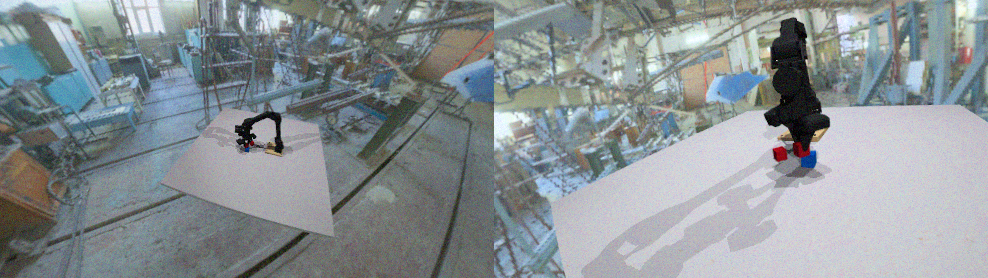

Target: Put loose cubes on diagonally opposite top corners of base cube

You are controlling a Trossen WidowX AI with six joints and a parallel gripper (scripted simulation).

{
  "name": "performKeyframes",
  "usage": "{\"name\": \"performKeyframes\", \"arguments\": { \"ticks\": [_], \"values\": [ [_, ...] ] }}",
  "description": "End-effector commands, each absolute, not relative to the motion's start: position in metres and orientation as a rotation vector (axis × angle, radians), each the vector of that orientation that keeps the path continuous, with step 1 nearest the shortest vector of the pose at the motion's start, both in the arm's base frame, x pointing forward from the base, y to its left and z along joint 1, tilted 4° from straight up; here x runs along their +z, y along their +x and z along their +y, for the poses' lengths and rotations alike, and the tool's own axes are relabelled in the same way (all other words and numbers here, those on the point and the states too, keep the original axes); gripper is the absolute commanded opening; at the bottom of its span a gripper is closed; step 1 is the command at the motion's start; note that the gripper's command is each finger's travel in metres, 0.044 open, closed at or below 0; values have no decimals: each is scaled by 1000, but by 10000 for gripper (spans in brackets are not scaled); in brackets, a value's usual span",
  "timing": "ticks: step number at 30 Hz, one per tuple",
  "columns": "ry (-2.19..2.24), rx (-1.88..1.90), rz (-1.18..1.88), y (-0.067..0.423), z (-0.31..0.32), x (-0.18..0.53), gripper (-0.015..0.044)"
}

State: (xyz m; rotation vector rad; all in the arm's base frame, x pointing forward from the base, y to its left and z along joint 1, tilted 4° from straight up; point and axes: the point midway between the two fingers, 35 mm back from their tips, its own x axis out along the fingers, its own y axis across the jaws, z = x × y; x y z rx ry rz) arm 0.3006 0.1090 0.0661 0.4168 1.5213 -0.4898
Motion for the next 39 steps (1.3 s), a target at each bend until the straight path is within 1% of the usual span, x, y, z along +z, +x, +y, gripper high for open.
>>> {"name": "performKeyframes", "arguments": {
  "ticks": [1, 4, 26, 27, 28, 29, 39],
  "values": [
    [421, -489, 1522, 301, 109, 66, 131],
    [421, -489, 1522, 301, 109, 66, 205],
    [417, -490, 1521, 301, 110, 96, 205],
    [410, -481, 1522, 301, 110, 94, 231],
    [392, -463, 1526, 301, 108, 95, 258],
    [362, -434, 1533, 301, 106, 96, 265],
    [-2, -70, 1580, 297, 78, 112, 265]
  ]
}}
